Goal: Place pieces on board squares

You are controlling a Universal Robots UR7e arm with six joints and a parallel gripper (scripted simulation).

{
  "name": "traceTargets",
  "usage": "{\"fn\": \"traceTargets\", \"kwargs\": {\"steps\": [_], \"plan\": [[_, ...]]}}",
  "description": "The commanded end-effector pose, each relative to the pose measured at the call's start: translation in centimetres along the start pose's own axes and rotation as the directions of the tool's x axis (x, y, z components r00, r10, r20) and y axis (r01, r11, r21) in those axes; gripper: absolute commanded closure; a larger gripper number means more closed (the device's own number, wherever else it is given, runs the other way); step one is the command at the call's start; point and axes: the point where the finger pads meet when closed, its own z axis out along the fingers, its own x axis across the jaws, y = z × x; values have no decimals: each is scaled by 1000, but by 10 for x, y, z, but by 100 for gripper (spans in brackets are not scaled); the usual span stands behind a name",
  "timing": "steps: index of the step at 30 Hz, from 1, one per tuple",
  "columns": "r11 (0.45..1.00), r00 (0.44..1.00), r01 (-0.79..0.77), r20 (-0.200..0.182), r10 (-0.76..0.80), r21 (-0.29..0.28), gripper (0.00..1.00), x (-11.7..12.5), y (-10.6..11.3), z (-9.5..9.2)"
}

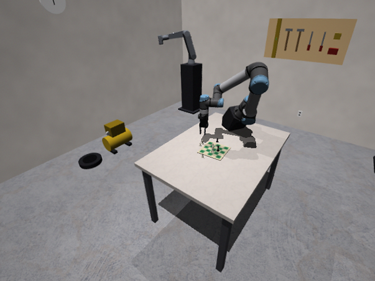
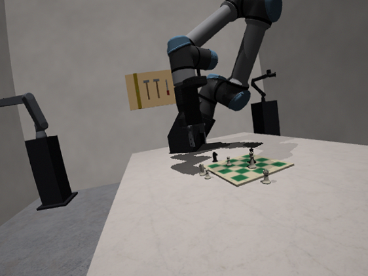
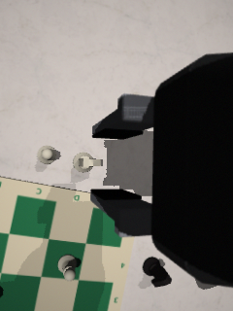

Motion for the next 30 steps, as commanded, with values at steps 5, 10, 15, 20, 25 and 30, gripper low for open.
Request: {"fn": "traceTargets", "kwargs": {"steps": [5, 10, 15, 20, 25, 30], "plan": [[1000, 1000, 0, -1, 0, 0, 27, 0, 0, 0], [1000, 1000, 0, -1, 0, 0, 27, 0, 0, 0], [1000, 1000, 0, -1, 0, 0, 27, 0, 0, 0], [1000, 1000, 0, -1, 0, 0, 27, 0, 0, 0], [1000, 1000, 0, -1, 0, 0, 27, 0, 0, 1], [1000, 1000, 0, -1, 0, 0, 27, 0, 0, 3]]}}
